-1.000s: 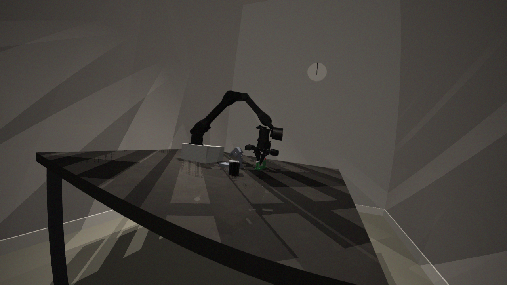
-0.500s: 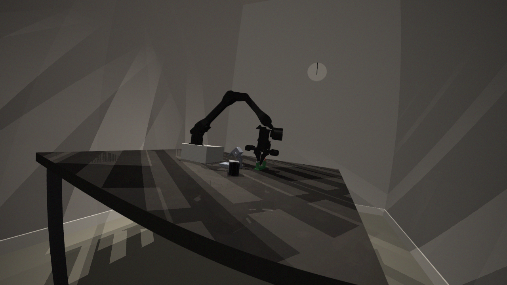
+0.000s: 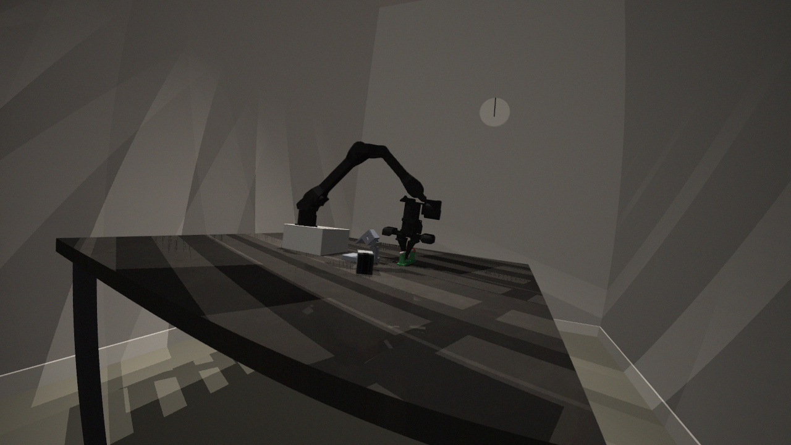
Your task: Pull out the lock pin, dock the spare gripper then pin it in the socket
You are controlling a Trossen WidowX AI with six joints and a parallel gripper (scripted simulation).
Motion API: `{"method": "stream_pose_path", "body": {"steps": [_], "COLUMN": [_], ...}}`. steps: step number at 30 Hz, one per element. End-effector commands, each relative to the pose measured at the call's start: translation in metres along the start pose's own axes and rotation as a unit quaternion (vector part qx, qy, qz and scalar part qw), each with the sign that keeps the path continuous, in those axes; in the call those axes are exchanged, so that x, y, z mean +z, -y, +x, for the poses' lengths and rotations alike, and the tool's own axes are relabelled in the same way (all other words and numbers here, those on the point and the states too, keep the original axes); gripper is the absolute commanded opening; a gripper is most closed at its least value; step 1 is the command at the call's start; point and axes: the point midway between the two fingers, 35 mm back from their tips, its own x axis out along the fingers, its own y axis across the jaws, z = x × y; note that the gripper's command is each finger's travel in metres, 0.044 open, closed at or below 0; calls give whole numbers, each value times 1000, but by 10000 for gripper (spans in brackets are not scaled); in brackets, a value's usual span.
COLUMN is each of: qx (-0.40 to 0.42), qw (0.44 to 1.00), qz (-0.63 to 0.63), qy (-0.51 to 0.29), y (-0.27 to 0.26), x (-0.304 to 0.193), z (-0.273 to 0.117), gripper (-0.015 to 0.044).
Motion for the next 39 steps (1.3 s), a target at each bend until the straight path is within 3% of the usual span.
{"method": "stream_pose_path", "body": {"steps": [1, 6, 23, 39], "qx": [0, 0, 4, 22], "qw": [1000, 1000, 1000, 1000], "qz": [0, 0, 0, 3], "qy": [0, 0, -1, -4], "y": [0, 0, -2, -12], "x": [0, 0, 1, 2], "z": [0, 0, -13, -46], "gripper": [0, 0, 440, 440]}}
